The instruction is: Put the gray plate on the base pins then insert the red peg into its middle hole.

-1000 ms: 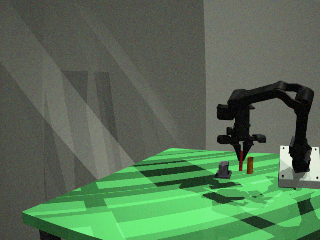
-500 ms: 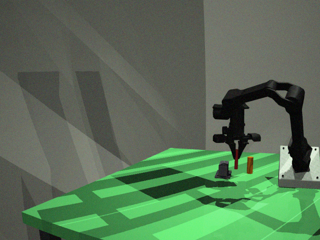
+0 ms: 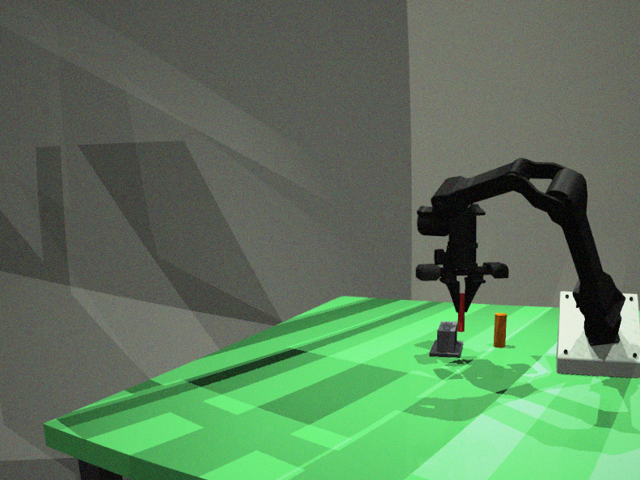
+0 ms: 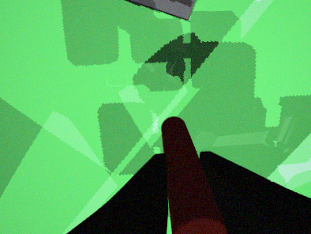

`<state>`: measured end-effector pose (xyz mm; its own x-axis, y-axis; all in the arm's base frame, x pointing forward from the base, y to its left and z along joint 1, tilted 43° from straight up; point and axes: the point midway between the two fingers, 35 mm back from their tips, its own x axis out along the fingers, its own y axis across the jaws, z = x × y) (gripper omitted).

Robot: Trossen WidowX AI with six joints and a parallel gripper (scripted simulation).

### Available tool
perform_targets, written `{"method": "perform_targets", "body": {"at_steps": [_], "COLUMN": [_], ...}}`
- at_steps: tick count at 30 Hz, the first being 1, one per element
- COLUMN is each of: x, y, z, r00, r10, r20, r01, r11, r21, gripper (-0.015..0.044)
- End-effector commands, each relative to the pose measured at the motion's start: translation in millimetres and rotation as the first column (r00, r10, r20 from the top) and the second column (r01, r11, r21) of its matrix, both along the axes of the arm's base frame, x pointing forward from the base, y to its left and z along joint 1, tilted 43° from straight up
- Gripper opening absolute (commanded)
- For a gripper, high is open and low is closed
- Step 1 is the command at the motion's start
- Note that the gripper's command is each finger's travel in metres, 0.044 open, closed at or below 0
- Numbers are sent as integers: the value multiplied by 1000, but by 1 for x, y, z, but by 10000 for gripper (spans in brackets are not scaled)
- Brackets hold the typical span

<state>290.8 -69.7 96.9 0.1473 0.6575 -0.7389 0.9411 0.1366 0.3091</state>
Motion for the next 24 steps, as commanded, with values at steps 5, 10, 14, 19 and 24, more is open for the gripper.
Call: {"method": "perform_targets", "body": {"at_steps": [5, 10, 14, 19, 24], "x": [12, 17, 21, 25, 29], "y": [-21, -32, -42, -53, -65], "z": [-13, -22, -29, -39, -50], "r00": [1000, 1000, 1000, 1000, 1000], "r10": [2, 2, 2, 3, 3], "r20": [9, 9, 10, 11, 12], "r01": [-2, -2, -2, -3, -3], "r11": [1000, 1000, 1000, 1000, 1000], "r21": [-11, -12, -12, -12, -12], "gripper": [0, 0, 0, 0, 0]}}
